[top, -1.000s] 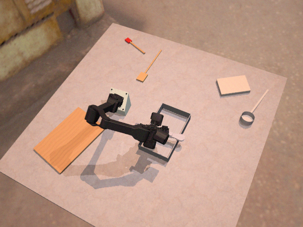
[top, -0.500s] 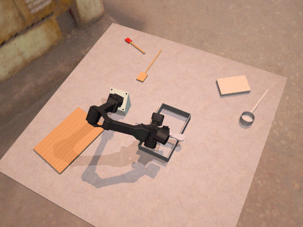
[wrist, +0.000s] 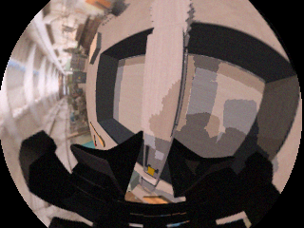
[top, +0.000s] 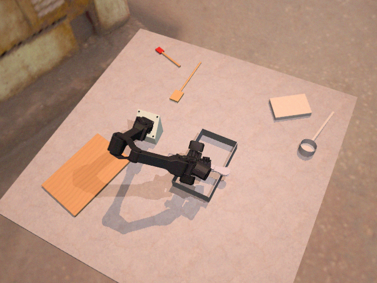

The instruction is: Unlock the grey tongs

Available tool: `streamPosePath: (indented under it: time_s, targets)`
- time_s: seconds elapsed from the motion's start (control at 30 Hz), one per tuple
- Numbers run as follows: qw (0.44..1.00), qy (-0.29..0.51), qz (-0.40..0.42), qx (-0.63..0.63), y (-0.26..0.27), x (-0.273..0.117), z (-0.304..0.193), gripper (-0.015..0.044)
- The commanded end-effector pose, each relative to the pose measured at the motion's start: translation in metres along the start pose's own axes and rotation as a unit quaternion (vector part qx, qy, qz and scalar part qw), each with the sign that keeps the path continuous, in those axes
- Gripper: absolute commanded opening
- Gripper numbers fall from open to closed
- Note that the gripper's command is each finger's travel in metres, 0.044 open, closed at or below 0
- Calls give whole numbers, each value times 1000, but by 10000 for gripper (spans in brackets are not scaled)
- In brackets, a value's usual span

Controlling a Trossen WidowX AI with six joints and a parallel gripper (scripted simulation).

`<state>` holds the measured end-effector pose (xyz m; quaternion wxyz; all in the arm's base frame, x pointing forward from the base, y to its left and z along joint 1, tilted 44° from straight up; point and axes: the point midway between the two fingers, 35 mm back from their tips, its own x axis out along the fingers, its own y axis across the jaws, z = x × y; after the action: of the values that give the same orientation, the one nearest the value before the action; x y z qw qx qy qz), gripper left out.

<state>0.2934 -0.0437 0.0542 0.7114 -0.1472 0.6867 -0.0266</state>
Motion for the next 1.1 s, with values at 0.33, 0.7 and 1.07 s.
streamPosePath:
  time_s: [0.33, 0.7, 1.07]
  targets:
    - [1000, 0, 0, 0, 0, 0, 0, -10]
    - [1000, 6, 1, -2, 37, -63, 2, -150]
    - [1000, 9, -6, -2, 39, -65, 1, -150]
